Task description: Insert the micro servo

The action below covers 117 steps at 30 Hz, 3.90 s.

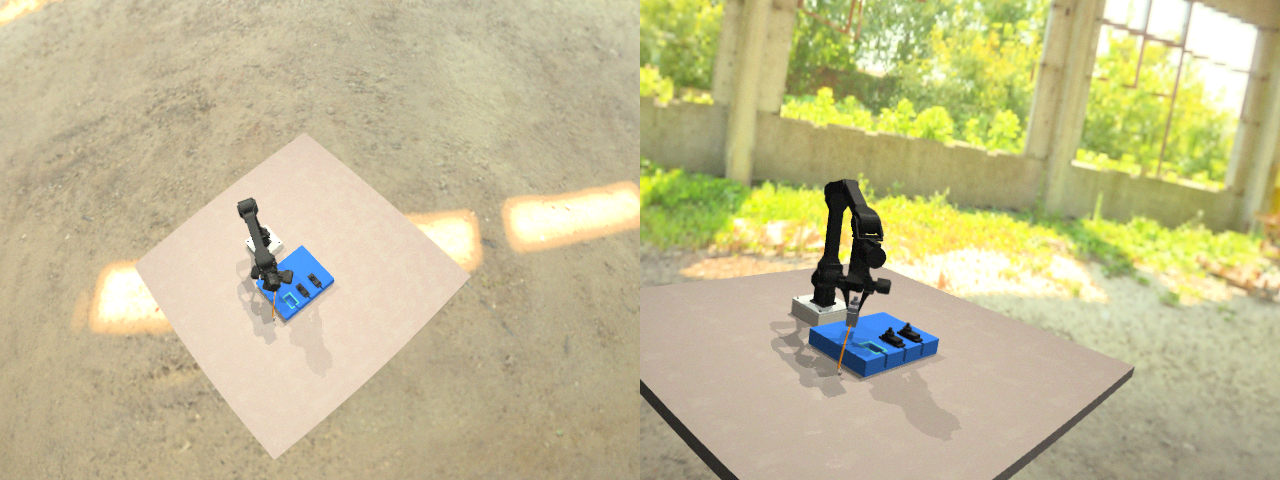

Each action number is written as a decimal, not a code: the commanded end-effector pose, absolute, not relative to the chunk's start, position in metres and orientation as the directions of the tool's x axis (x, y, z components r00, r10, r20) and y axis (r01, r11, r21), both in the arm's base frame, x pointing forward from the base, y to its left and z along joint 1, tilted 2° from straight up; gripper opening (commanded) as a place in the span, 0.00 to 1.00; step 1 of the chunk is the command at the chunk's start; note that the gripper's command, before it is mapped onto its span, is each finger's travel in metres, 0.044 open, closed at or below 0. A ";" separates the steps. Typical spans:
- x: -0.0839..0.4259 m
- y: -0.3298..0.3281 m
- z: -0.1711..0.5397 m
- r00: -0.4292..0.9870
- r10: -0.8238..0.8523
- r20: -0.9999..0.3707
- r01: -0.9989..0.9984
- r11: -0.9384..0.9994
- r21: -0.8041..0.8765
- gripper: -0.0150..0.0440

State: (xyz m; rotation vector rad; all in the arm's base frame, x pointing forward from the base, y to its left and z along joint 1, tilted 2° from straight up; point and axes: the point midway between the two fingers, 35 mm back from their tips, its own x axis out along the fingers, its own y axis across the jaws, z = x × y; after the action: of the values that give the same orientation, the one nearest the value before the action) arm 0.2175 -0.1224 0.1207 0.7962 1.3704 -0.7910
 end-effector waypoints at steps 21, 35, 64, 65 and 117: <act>0.219 -0.122 0.121 0.050 -0.018 -0.999 0.198 0.980 -0.008 0.25; 0.232 -0.124 0.122 0.051 -0.018 -0.999 0.148 0.989 -0.010 0.25; 0.327 -0.138 0.128 0.057 -0.018 -0.998 0.148 0.989 -0.010 0.25; 0.327 -0.138 0.127 0.057 -0.018 -0.998 0.148 0.989 -0.010 0.25; 0.331 -0.139 0.083 0.057 -0.018 -0.998 0.148 0.989 -0.010 0.25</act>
State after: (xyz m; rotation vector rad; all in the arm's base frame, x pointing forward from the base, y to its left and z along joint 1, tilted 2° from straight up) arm 0.3306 -0.1391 0.0854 0.1005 1.5116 -0.1225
